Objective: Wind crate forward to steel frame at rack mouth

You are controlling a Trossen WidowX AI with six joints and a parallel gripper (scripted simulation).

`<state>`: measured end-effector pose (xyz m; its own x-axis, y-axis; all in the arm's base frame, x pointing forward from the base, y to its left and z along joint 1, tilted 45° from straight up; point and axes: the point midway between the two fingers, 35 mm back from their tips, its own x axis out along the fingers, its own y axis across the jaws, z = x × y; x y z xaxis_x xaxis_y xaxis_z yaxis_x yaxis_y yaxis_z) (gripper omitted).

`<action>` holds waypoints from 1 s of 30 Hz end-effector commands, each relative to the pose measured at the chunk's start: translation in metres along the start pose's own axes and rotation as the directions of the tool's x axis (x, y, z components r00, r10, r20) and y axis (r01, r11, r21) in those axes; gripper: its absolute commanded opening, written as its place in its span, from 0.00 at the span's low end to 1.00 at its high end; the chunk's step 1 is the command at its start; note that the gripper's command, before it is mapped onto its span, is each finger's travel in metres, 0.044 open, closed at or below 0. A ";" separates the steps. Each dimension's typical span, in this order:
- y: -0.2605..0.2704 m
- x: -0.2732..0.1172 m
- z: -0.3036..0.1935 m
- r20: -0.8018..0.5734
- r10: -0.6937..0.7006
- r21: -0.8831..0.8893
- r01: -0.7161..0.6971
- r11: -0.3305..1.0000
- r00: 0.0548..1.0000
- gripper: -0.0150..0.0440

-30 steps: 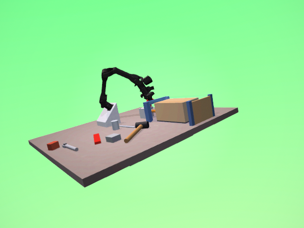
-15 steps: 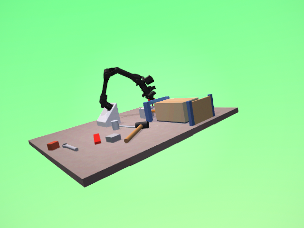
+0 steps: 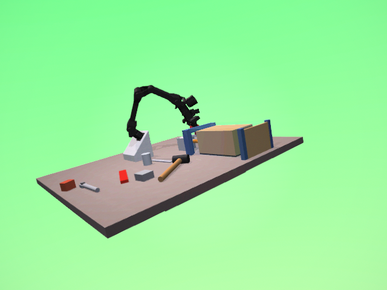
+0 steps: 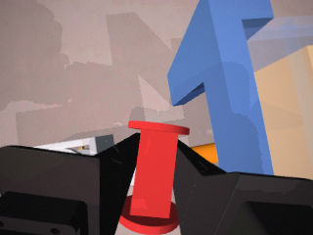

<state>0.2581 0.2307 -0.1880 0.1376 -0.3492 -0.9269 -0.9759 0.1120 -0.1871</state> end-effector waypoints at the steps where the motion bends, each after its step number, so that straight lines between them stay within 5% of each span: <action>1: 0.012 0.007 0.014 0.022 0.018 -0.008 -0.018 1.000 1.000 0.25; 30: 0.041 0.015 0.036 0.024 0.019 -0.008 -0.019 1.000 1.000 0.25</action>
<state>0.2409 0.2555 -0.2111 0.1516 -0.3402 -0.9281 -0.9732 0.1127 -0.2003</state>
